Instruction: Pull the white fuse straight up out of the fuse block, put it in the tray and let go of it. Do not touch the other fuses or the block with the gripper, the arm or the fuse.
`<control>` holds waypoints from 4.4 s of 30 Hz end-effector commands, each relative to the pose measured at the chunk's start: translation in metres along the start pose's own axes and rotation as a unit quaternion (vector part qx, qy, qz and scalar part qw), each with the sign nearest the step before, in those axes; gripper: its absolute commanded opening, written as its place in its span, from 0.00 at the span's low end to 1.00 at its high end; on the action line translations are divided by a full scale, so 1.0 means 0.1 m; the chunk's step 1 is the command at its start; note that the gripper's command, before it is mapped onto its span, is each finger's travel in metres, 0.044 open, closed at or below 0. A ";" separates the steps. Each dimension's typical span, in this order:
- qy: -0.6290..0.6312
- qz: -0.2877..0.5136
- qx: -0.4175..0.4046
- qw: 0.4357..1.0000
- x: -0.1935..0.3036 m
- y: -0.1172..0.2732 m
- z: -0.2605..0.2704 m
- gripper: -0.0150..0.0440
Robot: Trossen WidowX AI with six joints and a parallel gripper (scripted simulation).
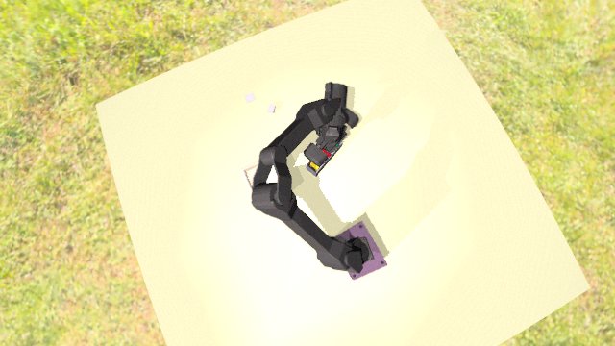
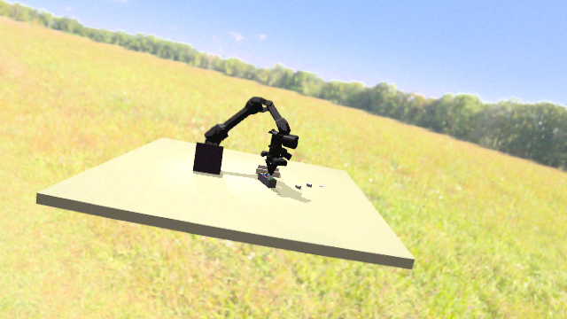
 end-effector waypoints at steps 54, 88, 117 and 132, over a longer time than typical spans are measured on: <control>0.000 0.002 0.004 1.000 -0.11 0.43 0.13 0.25; 0.000 -0.001 -0.005 1.000 -0.95 0.42 2.15 0.25; 0.000 -0.001 -0.006 1.000 -0.95 0.02 2.16 0.25; 0.002 -0.002 -0.004 1.000 -0.96 0.08 2.16 0.81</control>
Point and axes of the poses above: the point midway between the two fingers, 35 mm back from their tips, its own y axis back along the fingers, its own z axis across the jaws, x = y × z, the point moved 2 cm from there along y, back along the fingers, and after that the axes turned 1 degree about y, right-handed, at the moved point
